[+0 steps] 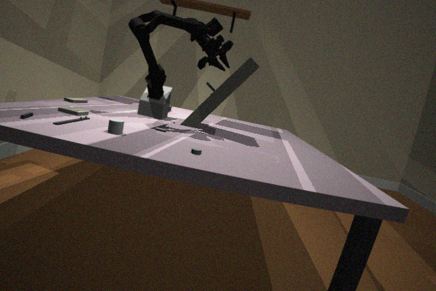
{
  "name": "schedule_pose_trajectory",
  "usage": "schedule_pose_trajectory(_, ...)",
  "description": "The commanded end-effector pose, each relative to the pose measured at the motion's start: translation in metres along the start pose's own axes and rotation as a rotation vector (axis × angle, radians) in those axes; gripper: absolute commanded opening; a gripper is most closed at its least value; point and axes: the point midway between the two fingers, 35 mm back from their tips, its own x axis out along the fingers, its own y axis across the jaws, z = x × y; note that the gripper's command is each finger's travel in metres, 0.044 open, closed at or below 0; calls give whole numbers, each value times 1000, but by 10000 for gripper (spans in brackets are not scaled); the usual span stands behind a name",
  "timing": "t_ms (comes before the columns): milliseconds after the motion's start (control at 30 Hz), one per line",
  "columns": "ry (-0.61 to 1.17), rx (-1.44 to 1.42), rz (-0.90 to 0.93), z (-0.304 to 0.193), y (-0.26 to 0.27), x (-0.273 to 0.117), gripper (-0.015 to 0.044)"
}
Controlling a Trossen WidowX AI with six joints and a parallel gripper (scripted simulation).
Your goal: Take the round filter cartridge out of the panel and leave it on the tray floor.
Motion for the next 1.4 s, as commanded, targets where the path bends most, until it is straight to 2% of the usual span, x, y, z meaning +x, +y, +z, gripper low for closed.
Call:
schedule_pose_trajectory(0,22,-72,70,-37,22,-22,105)
schedule_pose_trajectory(100,29,-109,106,-56,30,-34,105)
schedule_pose_trajectory(333,29,-109,105,-56,30,-33,105)
schedule_pose_trajectory(1367,28,-107,106,-57,36,16,105)
